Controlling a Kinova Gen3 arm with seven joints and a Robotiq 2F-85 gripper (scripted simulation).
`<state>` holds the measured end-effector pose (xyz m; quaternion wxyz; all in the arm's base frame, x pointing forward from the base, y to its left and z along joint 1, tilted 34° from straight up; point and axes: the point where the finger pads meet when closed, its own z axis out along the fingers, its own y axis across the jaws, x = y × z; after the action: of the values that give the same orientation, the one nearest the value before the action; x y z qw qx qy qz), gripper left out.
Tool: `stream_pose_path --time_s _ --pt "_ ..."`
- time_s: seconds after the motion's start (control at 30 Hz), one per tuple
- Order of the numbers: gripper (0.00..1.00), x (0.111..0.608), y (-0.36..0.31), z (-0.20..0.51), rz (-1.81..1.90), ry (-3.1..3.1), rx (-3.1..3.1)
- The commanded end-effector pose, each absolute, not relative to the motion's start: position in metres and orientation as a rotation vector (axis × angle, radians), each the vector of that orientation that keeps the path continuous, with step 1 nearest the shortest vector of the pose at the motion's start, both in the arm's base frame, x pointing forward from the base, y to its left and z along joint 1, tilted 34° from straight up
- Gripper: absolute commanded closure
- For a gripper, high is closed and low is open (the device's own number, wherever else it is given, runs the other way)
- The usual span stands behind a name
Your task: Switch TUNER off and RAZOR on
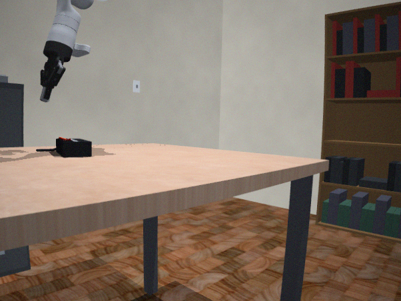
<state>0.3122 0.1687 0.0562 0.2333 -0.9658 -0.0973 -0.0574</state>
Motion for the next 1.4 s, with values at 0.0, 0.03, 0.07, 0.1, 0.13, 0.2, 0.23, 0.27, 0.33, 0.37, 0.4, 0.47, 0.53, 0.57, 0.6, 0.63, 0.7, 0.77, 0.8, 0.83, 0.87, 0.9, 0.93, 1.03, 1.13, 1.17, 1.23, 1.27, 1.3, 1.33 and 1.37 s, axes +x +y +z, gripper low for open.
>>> stream_pose_path --time_s 0.0,0.03,0.07,0.1,0.13,0.2,0.23,0.27,0.33,0.37,0.4,0.47,0.53,0.57,0.6,0.63,0.7,0.77,0.8,0.83,0.87,0.9,0.93,1.03,1.13,1.17,1.23,1.27,1.3,1.33,1.37 --pt "1.00 0.311 0.168 0.056 -0.156 -0.261 -2.654" --pt "1.00 0.311 0.168 0.056 -0.156 -0.261 -2.654" --pt "1.00 0.308 0.166 0.055 -0.154 -0.251 -2.656" --pt "1.00 0.308 0.166 0.055 -0.154 -0.251 -2.656" --pt "1.00 0.308 0.166 0.055 -0.154 -0.251 -2.656" --pt "1.00 0.308 0.166 0.055 -0.154 -0.251 -2.656" --pt "1.00 0.306 0.164 0.055 -0.152 -0.243 -2.657" --pt "1.00 0.306 0.164 0.055 -0.152 -0.243 -2.657" --pt "1.00 0.306 0.164 0.055 -0.152 -0.243 -2.657" --pt "1.00 0.306 0.164 0.055 -0.152 -0.243 -2.657" --pt "1.00 0.304 0.162 0.054 -0.150 -0.235 -2.659" --pt "1.00 0.304 0.162 0.054 -0.150 -0.235 -2.659" --pt "1.00 0.304 0.162 0.054 -0.150 -0.235 -2.659" --pt "1.00 0.304 0.162 0.054 -0.150 -0.235 -2.659" --pt "1.00 0.304 0.162 0.054 -0.150 -0.235 -2.659" --pt "1.00 0.302 0.161 0.054 -0.149 -0.229 -2.660" --pt "1.00 0.302 0.161 0.054 -0.149 -0.229 -2.660" --pt "1.00 0.301 0.160 0.053 -0.147 -0.224 -2.661" --pt "1.00 0.301 0.160 0.053 -0.147 -0.224 -2.661" --pt "1.00 0.301 0.160 0.053 -0.147 -0.224 -2.661" --pt "1.00 0.301 0.160 0.053 -0.147 -0.224 -2.661" --pt "1.00 0.299 0.160 0.053 -0.147 -0.221 -2.662" --pt "1.00 0.299 0.160 0.053 -0.147 -0.221 -2.662" --pt "1.00 0.298 0.159 0.053 -0.145 -0.216 -2.663" --pt "1.00 0.298 0.159 0.053 -0.145 -0.216 -2.663" --pt "1.00 0.298 0.159 0.053 -0.145 -0.216 -2.663" --pt "1.00 0.298 0.158 0.053 -0.145 -0.214 -2.663" --pt "1.00 0.298 0.158 0.053 -0.145 -0.214 -2.663" --pt "1.00 0.297 0.158 0.053 -0.145 -0.214 -2.663" --pt "1.00 0.297 0.158 0.053 -0.145 -0.214 -2.663" --pt "1.00 0.297 0.158 0.053 -0.145 -0.214 -2.663"
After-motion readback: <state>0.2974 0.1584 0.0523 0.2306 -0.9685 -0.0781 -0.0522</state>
